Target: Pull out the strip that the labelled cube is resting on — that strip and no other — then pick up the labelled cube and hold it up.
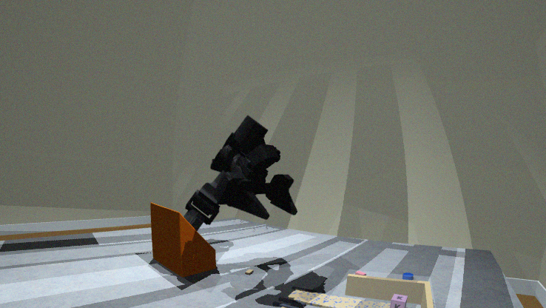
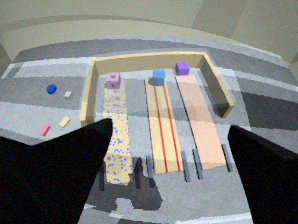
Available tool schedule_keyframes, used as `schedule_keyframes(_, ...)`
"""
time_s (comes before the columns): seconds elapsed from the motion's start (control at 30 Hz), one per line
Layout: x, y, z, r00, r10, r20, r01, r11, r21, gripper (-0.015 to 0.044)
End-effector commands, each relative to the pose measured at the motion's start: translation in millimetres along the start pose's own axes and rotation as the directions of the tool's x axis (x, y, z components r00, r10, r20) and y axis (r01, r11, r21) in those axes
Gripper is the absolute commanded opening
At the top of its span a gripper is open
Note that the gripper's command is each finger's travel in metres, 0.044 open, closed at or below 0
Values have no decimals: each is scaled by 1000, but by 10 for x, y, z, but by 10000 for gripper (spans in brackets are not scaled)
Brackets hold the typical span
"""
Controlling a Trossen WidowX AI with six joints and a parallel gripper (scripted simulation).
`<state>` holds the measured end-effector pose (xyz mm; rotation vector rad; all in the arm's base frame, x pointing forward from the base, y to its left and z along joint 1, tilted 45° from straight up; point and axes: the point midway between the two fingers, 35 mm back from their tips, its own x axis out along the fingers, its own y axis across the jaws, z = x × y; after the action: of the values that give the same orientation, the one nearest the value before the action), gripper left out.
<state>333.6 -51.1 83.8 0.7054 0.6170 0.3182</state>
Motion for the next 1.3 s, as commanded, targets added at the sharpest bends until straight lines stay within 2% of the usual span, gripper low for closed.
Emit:
schedule_keyframes(0.0, -5, -34, -116, 1000, 12, -24, -11, 1000, 23, 400)
schedule_keyframes(0.17, -5, -34, -116, 1000, 12, -24, -11, 1000, 23, 400)
schedule_keyframes(0.27, 117, -11, -126, 995, 14, -95, -13, 1000, 15, 321)
schedule_keyframes(0.43, 490, 138, -233, 940, 24, -339, -34, 999, -24, 190)
schedule_keyframes(0.67, 848, 507, -524, 749, 33, -662, -116, 990, -82, 6)
schedule_keyframes(0.83, 946, 805, -746, 567, 32, -823, -196, 976, -98, 0)
schedule_keyframes(1.27, 962, 817, -772, 559, 31, -829, -199, 975, -98, 0)
